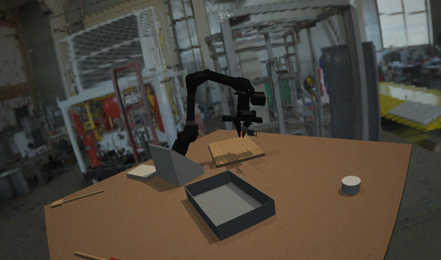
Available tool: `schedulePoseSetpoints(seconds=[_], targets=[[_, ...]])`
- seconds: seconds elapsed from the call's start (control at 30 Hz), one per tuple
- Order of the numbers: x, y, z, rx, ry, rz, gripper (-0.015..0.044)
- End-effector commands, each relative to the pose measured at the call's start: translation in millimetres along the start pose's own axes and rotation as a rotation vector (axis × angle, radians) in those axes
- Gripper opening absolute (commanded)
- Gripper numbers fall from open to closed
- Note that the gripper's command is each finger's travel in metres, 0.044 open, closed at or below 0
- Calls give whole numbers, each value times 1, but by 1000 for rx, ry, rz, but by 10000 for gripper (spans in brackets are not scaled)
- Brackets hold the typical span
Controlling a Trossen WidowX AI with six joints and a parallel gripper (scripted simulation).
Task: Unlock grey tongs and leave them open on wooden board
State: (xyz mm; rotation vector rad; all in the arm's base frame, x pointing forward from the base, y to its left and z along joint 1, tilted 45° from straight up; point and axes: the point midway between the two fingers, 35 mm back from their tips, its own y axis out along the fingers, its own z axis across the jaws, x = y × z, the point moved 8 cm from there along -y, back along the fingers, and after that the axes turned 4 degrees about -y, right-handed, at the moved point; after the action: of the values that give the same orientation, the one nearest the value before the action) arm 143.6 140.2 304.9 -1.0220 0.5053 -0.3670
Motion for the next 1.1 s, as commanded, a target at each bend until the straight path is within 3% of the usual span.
schedulePoseSetpoints(seconds=[0.0, 1.07], targets=[[-14, -3, -3, 8, -226, -22, -150], [-93, -22, -34, 67, -1769, -148, -150]])
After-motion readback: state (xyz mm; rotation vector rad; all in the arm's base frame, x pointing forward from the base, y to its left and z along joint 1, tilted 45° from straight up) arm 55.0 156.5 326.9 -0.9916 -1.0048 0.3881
